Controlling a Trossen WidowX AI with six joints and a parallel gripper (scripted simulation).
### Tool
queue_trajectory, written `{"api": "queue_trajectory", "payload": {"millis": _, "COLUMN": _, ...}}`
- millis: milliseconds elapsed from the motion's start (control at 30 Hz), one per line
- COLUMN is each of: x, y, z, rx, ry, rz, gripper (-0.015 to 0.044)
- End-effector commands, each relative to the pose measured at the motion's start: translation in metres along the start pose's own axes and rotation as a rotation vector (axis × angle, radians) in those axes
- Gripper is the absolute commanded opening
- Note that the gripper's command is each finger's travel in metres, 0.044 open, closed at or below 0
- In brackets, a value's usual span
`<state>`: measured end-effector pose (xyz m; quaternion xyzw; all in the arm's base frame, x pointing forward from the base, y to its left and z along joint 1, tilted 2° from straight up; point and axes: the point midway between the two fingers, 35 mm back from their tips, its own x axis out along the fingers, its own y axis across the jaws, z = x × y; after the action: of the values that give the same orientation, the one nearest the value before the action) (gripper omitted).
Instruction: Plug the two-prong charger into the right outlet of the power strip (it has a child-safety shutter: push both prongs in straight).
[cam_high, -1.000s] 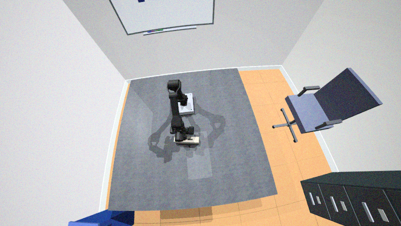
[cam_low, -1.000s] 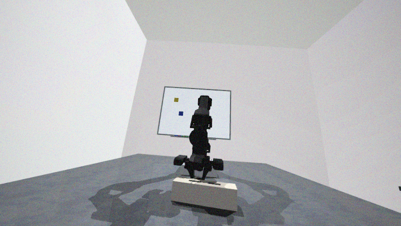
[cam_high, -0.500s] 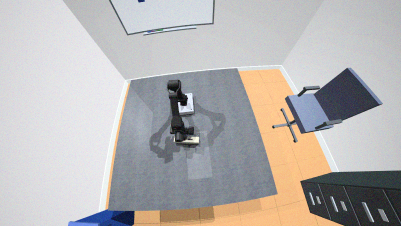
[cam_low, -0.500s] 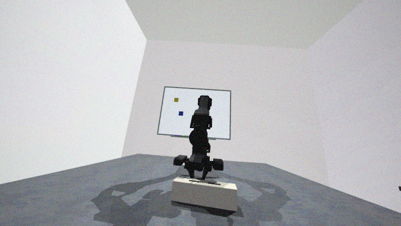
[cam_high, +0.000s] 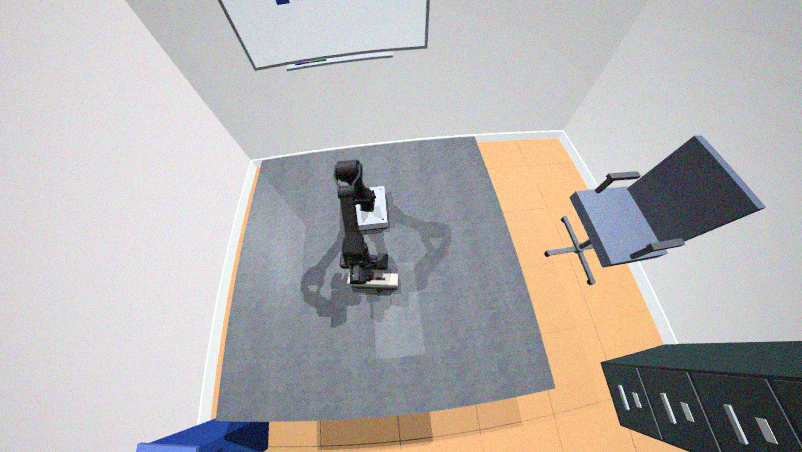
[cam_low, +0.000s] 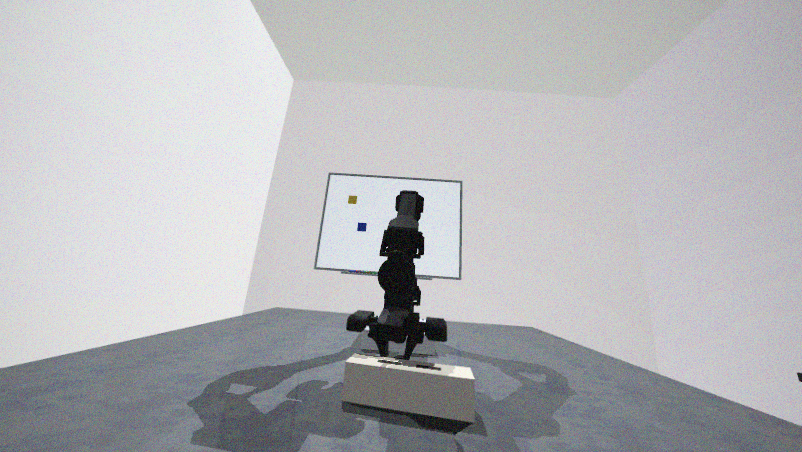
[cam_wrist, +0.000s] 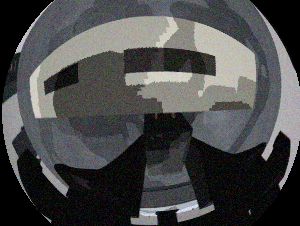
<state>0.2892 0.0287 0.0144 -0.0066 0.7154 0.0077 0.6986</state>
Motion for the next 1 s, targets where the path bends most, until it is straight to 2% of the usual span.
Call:
{"api": "queue_trajectory", "payload": {"millis": 0, "x": -0.0011, "y": 0.0005, "z": 0.0025, "rx": 0.001, "ry": -0.003, "rz": 0.003, "gripper": 0.0}}
{"api": "queue_trajectory", "payload": {"millis": 967, "x": -0.002, "y": 0.0006, "z": 0.01, "rx": 0.001, "ry": -0.003, "rz": 0.003, "gripper": 0.0}}
